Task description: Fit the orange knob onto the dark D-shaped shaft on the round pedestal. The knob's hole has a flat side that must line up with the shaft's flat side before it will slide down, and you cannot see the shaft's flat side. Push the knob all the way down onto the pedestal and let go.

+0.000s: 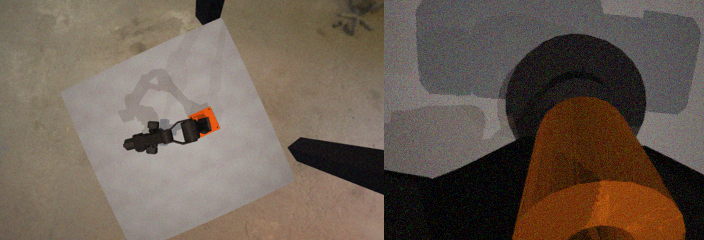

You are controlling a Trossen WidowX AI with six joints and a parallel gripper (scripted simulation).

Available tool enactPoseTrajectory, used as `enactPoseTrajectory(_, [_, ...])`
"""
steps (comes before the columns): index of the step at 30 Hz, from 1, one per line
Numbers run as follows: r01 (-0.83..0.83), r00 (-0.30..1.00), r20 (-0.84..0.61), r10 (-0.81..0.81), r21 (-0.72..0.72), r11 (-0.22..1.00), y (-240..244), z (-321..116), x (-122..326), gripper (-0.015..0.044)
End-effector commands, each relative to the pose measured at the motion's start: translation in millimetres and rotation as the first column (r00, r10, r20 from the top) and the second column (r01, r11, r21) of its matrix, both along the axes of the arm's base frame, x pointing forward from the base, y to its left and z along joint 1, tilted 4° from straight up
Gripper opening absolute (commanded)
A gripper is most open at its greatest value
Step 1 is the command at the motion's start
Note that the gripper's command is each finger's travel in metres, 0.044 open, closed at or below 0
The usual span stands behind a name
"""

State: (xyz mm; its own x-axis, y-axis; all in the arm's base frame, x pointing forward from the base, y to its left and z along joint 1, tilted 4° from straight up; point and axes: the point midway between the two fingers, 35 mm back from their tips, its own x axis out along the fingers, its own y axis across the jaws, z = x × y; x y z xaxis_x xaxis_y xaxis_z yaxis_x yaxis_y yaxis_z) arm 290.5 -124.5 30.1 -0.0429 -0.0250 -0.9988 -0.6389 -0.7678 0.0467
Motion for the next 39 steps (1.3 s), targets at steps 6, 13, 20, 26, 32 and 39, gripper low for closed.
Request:
enactPoseTrajectory(6, [-0.007,1.0,-0.001,0.007,-0.001,1.0,0.1,-2.0,-2.4,0.0])
enactPoseTrajectory(13, [-0.007,1.0,-0.001,0.007,-0.001,1.0,-0.5,-2.1,-1.2,0.0])
enactPoseTrajectory(20, [-0.007,1.0,-0.001,0.007,-0.001,1.0,-0.4,1.2,-0.7,0.0])
enactPoseTrajectory(26, [0.046,0.999,0.001,-0.046,-0.003,0.999,-0.6,3.2,0.2,0.0])
enactPoseTrajectory(32, [0.367,0.93,0.012,-0.367,-0.015,0.93,-0.7,2.8,0.9,0.0])
enactPoseTrajectory(39, [0.761,0.649,0.035,-0.76,-0.025,0.649,-0.4,0.2,0.0,0.0])
